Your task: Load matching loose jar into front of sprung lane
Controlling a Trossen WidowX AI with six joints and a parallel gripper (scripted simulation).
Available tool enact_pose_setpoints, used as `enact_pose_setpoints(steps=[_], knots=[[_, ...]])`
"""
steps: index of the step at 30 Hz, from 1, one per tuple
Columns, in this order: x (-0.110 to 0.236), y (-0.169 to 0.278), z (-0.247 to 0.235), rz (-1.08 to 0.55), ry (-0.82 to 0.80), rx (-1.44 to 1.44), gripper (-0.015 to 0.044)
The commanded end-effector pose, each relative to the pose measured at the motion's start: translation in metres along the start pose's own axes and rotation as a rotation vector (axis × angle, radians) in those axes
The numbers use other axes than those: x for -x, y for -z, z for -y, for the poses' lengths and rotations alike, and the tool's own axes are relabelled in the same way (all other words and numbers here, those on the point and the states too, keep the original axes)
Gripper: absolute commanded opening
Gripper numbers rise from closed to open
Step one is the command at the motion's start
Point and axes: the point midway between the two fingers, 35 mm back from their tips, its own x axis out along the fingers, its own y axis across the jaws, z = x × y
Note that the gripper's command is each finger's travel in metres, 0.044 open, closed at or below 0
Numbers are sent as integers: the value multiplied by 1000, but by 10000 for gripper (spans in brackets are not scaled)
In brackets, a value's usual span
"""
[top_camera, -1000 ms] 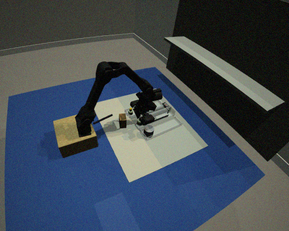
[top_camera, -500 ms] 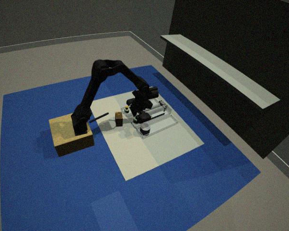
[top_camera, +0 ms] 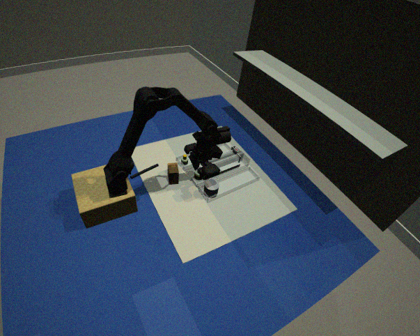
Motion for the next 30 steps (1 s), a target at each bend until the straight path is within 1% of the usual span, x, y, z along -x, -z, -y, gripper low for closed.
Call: enact_pose_setpoints(steps=[1, 30], knots=[[3, -9, 0, 31, 1, -4, 0], [3, -13, 0, 32, 1, -4, 0]])
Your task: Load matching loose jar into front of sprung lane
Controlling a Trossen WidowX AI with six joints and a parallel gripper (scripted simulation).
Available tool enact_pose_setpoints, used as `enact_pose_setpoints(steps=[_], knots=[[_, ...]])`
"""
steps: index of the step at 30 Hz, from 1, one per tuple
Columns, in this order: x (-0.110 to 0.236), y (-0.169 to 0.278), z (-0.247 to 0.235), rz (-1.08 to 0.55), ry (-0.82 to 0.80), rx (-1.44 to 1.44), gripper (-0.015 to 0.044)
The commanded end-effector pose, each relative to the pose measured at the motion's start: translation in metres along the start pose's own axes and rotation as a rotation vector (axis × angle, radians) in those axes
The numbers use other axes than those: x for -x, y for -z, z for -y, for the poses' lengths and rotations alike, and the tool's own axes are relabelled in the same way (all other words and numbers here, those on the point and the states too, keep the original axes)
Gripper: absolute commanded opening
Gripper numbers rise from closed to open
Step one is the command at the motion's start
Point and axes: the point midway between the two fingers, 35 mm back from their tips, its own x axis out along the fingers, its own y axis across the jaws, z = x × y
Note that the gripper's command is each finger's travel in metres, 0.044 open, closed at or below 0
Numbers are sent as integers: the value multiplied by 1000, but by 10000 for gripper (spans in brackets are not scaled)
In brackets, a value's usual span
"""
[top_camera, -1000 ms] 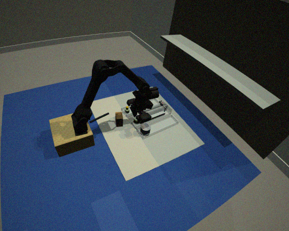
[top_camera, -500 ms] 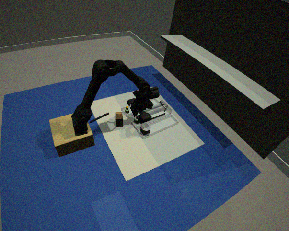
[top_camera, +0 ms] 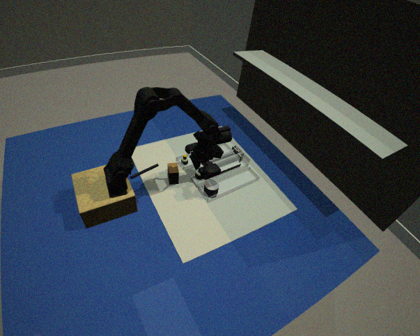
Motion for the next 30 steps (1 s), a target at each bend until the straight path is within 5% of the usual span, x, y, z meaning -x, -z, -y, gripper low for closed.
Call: enact_pose_setpoints(steps=[1, 30], knots=[[3, -9, 0, 28, 0, -5, 0], [-6, -9, 0, 28, 0, -5, 0]])
